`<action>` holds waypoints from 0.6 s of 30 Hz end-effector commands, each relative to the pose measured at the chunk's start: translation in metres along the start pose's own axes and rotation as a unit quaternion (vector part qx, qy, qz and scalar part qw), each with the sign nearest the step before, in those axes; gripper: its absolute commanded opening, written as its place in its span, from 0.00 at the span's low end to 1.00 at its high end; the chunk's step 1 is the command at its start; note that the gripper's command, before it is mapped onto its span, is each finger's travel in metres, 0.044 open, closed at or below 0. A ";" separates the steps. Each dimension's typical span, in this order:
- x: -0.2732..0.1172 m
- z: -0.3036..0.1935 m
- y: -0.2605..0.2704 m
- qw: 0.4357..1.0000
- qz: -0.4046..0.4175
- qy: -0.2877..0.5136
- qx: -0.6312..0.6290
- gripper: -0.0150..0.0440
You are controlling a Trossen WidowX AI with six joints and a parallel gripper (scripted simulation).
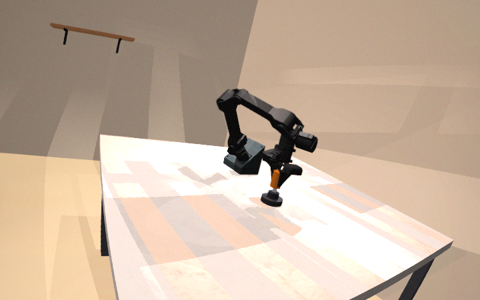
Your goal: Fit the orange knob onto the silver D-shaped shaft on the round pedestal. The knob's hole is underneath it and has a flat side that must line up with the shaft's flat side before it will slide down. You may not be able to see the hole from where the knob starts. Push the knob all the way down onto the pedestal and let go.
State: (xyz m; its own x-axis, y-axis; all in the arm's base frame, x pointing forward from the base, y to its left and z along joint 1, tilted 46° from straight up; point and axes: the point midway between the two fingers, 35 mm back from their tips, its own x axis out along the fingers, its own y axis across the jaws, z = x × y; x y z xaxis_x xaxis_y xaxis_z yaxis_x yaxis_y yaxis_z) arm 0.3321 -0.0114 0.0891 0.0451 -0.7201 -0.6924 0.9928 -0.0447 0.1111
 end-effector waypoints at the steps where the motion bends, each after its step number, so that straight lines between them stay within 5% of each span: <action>1: -0.002 0.000 0.001 0.999 0.002 0.002 0.037 0.25; 18: 0.002 -0.002 0.001 0.995 0.002 0.002 0.098 0.25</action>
State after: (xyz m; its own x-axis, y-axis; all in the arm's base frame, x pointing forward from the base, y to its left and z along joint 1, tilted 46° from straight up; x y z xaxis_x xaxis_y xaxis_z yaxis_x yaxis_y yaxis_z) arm 0.3331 -0.0111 0.0874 0.0475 -0.7194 -0.6930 0.9532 -0.1747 0.2468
